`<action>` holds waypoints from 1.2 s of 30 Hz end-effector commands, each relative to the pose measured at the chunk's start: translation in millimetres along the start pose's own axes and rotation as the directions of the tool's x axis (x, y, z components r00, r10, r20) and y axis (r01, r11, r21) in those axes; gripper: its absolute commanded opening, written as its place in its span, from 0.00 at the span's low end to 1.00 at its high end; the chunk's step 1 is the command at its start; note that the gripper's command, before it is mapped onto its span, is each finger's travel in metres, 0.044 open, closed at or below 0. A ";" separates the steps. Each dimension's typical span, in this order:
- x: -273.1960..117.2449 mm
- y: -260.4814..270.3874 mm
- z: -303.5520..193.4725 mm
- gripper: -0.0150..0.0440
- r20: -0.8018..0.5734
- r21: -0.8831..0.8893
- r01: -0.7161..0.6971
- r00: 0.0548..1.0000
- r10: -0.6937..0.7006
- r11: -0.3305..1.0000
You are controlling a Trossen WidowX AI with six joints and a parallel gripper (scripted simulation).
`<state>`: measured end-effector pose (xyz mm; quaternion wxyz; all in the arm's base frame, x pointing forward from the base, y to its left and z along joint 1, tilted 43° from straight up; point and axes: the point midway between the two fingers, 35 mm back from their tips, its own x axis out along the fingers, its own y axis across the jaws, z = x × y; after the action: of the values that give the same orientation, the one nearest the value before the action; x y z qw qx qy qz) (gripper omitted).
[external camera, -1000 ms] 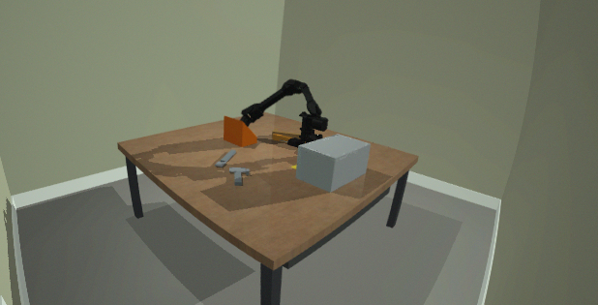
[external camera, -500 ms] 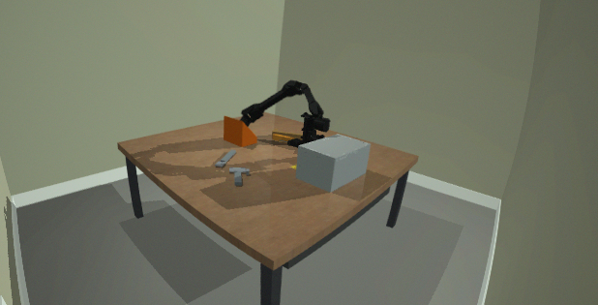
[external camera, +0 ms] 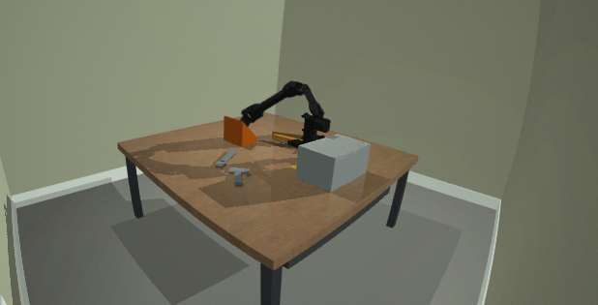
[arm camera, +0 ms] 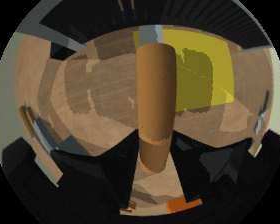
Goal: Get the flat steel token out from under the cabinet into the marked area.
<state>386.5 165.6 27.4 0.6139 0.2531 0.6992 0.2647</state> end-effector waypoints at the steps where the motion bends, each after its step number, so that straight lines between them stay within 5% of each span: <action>1: 0.9 -8.9 1.7 0.25 0.003 -0.001 0.006 1.000 -0.006 1.000; 36: 0.7 -44.2 0.1 0.25 0.003 -0.001 0.007 1.000 -0.007 1.000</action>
<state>386.3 134.6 -1.5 0.6143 0.2542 0.6992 0.2628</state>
